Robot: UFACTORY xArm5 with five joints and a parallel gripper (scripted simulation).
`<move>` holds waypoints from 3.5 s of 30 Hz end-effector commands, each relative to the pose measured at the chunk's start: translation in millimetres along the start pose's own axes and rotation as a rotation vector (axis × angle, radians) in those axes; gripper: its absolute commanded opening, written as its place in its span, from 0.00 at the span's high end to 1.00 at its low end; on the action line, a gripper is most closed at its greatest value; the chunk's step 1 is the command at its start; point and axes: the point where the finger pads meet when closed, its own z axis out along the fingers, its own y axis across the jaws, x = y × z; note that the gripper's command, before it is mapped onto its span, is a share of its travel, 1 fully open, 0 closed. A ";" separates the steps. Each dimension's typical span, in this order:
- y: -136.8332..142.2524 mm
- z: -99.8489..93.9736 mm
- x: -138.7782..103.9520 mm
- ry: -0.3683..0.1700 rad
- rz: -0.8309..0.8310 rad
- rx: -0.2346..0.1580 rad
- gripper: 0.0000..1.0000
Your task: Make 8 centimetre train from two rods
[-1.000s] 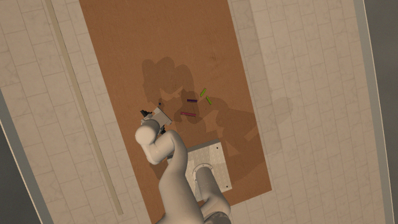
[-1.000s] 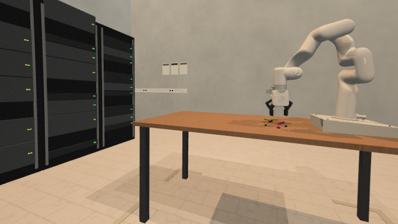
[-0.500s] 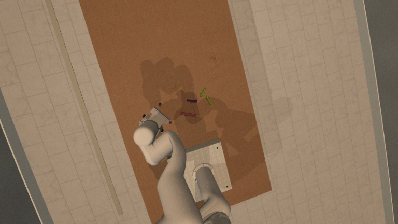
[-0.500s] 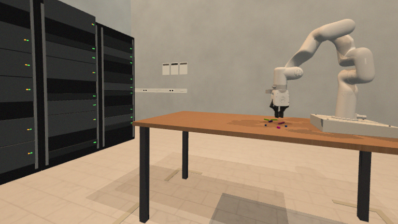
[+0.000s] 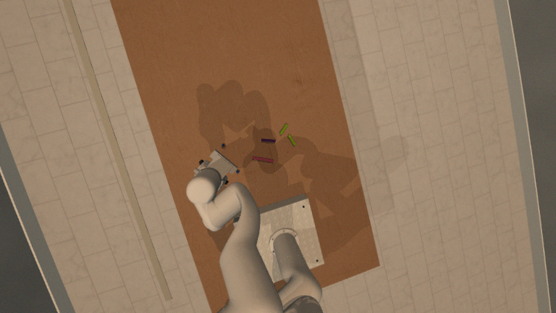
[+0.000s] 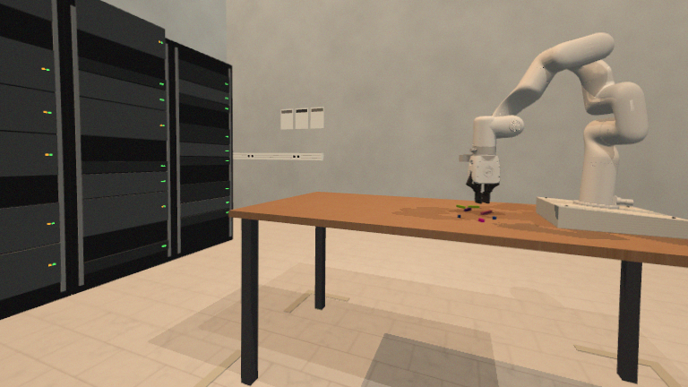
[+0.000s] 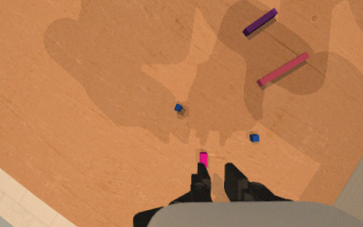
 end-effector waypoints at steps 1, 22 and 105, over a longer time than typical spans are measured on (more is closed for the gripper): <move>-1.3 -1.2 0.2 0.001 0.000 0.004 0.76; -1.3 1.2 0.6 0.000 0.000 0.004 0.76; -1.5 50.4 -0.1 0.001 0.000 0.003 0.76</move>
